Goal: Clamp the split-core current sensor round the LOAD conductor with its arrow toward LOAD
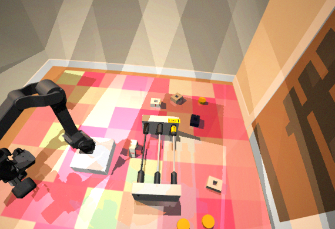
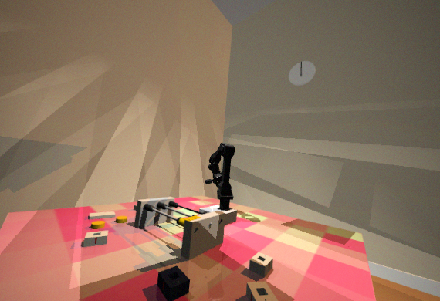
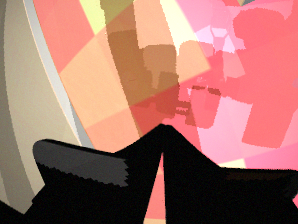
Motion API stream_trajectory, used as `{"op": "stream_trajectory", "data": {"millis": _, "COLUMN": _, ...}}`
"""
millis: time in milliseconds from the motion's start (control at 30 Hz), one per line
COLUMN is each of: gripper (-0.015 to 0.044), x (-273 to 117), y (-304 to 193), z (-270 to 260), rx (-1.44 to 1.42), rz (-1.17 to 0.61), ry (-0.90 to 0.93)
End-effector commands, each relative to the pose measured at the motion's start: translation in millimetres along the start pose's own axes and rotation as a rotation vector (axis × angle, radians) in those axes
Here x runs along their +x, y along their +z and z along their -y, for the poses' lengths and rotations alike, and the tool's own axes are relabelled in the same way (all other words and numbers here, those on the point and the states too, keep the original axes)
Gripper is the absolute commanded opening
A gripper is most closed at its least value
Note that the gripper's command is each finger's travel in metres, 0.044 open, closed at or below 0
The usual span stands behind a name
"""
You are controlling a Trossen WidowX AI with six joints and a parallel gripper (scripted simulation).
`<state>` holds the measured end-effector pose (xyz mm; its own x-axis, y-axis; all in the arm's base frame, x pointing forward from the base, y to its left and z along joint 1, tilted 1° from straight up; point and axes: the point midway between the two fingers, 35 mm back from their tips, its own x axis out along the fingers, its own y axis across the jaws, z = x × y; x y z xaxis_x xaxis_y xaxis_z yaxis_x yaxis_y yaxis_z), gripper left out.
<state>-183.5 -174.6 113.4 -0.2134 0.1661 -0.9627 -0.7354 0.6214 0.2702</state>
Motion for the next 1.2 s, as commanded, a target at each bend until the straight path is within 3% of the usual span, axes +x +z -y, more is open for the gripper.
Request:
{"op": "stream_trajectory", "data": {"millis": 0, "gripper": 0.0026, "x": -0.3, "y": -0.3, "z": 0.8, "rx": 0.004, "rz": -0.003, "ry": -0.001}}
{"op": "stream_trajectory", "data": {"millis": 200, "gripper": 0.0184, "x": -12.0, "y": -9.0, "z": 29.8, "rx": 0.125, "rz": -0.099, "ry": -0.048}}
{"op": "stream_trajectory", "data": {"millis": 533, "gripper": 0.0440, "x": -51.8, "y": -3.9, "z": 134.5, "rx": 0.205, "rz": -0.340, "ry": -0.270}}
{"op": "stream_trajectory", "data": {"millis": 833, "gripper": 0.0440, "x": -106.8, "y": 40.4, "z": 231.8, "rx": 0.385, "rz": -0.391, "ry": -0.688}}
{"op": "stream_trajectory", "data": {"millis": 1167, "gripper": 0.0440, "x": -161.8, "y": 126.5, "z": 296.8, "rx": 0.496, "rz": -0.154, "ry": -1.099}}
